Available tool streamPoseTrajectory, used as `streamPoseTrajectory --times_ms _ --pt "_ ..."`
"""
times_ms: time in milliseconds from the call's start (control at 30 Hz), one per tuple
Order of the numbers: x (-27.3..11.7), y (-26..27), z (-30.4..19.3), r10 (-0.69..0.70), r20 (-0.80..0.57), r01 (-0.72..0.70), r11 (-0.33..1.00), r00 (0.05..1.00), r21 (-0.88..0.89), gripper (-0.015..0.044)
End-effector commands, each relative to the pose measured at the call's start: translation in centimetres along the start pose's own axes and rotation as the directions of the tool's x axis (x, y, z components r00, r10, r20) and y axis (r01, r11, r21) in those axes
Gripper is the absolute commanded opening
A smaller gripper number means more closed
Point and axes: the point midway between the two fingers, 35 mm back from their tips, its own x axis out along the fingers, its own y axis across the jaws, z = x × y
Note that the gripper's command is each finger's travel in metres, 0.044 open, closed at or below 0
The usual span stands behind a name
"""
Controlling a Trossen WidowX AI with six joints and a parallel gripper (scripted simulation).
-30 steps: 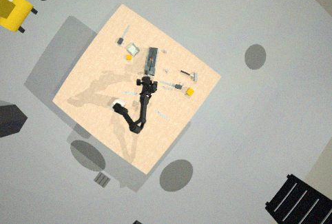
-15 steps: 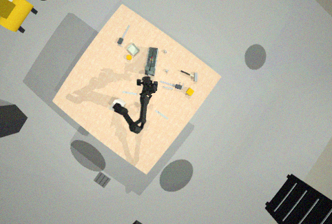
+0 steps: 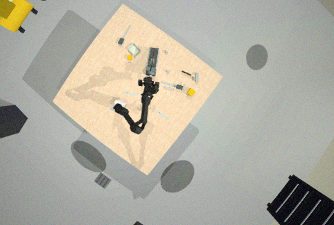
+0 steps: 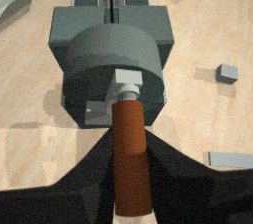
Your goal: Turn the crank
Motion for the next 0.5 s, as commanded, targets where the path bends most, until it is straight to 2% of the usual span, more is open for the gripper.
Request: streamPoseTrajectory --times_ms 0,467 --pt "0.13 -0.92 -0.16 -0.02 -0.001 0.02 1.0 1.0 0.007 0.0" --pt "0.54 -1.6 -0.58 -0.02 -0.002 0.02 1.0 1.0 0.007 0.0"
